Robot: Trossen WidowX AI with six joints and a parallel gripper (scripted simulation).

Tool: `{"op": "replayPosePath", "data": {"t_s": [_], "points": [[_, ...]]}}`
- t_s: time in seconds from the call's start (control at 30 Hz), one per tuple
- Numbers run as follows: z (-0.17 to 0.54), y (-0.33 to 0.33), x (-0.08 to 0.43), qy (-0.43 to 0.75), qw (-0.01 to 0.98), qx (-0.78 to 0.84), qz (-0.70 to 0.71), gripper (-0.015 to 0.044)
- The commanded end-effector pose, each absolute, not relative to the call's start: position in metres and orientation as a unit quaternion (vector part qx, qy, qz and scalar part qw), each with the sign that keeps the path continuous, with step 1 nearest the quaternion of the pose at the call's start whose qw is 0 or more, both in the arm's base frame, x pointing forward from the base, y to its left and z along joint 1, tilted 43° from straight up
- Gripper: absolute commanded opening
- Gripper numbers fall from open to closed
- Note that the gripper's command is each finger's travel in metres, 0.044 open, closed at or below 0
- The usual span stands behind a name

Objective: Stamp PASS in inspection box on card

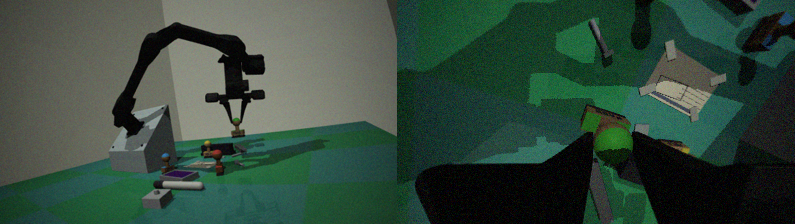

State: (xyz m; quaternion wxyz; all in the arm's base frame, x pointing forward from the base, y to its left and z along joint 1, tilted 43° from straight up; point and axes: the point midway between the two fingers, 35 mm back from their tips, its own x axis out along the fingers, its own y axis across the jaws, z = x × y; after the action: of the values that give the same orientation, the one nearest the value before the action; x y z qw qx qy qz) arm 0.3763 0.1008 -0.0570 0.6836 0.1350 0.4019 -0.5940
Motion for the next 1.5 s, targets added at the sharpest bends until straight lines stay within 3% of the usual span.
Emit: {"op": "replayPosePath", "data": {"t_s": [0.0,1.47], "points": [[-0.060,0.104,0.384,0.401,0.684,0.137,-0.594,0.0000],[-0.110,0.059,0.388,0.400,0.685,0.136,-0.594,0.0000]]}}
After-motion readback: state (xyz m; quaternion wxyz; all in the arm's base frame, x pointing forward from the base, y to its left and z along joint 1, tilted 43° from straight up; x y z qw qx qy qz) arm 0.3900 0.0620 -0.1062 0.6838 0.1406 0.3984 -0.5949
